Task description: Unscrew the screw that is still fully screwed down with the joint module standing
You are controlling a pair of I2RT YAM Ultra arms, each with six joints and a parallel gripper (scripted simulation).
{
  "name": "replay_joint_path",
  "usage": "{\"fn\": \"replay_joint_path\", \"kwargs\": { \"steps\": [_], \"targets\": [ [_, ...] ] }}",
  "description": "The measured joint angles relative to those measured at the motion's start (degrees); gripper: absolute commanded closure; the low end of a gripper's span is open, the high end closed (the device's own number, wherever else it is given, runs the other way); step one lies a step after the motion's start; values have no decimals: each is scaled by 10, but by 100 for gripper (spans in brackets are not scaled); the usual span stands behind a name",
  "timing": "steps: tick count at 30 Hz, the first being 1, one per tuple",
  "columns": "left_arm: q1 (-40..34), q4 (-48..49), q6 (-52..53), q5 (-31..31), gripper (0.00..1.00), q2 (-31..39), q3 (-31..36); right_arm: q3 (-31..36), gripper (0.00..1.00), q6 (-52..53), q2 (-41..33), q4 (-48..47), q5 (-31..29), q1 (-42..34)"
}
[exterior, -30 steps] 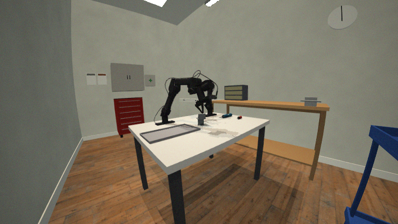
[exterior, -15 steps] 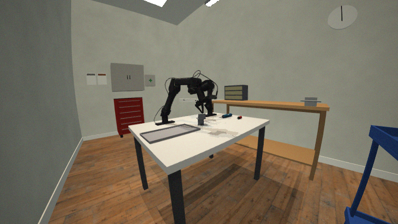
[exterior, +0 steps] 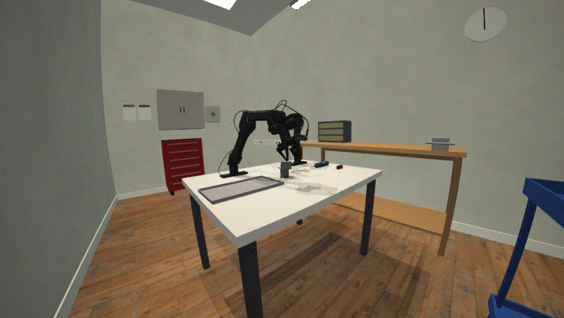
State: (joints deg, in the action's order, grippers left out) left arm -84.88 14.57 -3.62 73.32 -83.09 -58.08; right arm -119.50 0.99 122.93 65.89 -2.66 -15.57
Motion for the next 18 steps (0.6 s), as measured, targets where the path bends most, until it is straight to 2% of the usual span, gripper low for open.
{"fn": "replay_joint_path", "kwargs": {
  "steps": [7, 14, 18],
  "targets": [
    [79, -40, -42, -45, 35, -1, 0, 0, 0, 0, 0, 0, 0, 0],
    [99, -73, -70, -75, 35, -2, 0, 0, 0, 0, 0, 0, 0, 0],
    [140, -99, -97, -98, 35, -2, 2, 0, 0, 0, 0, 0, 0, 0]
  ]
}}
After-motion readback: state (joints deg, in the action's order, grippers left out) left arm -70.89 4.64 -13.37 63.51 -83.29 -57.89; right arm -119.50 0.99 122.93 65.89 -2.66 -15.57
